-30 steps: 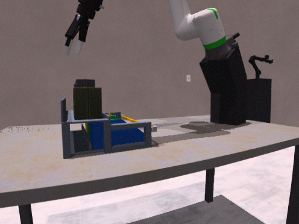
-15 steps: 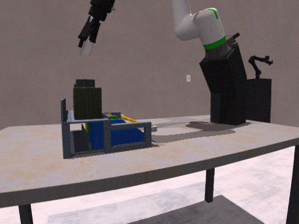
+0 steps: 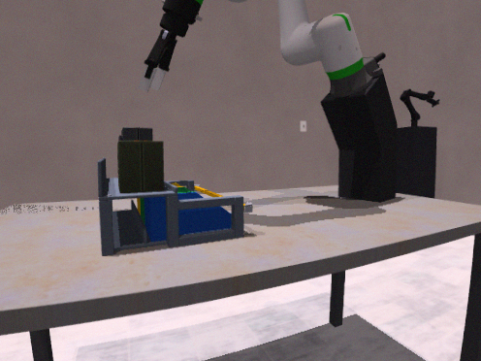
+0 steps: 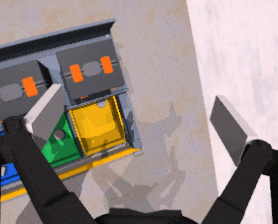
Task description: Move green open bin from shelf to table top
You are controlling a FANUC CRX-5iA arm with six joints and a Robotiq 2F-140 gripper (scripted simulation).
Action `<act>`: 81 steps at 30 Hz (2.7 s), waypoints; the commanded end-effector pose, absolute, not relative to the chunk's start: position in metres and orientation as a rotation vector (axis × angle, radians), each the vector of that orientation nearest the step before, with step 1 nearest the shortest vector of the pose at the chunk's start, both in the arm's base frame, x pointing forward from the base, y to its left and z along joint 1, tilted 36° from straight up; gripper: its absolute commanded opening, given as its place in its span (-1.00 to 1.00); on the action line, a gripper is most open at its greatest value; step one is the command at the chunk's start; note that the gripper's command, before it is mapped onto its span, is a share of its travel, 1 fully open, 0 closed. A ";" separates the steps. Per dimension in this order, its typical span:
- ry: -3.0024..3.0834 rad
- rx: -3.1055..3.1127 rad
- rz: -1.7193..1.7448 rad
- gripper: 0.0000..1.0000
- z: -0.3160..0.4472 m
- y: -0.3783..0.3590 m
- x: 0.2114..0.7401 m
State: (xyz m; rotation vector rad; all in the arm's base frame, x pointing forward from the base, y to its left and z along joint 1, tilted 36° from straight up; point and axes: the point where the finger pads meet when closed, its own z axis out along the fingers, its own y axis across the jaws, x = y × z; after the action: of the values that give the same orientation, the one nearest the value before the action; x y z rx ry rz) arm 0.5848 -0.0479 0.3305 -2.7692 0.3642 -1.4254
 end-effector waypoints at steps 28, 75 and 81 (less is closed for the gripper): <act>0.366 -2.767 -1.433 1.00 0.284 -0.057 0.516; 0.366 -2.767 -1.433 1.00 0.214 -0.070 0.418; 0.366 -2.767 -1.433 1.00 0.220 -0.069 0.426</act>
State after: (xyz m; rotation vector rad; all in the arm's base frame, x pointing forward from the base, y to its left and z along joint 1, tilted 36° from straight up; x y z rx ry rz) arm 0.4221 -0.0694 0.2175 -2.7672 0.3659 -1.4321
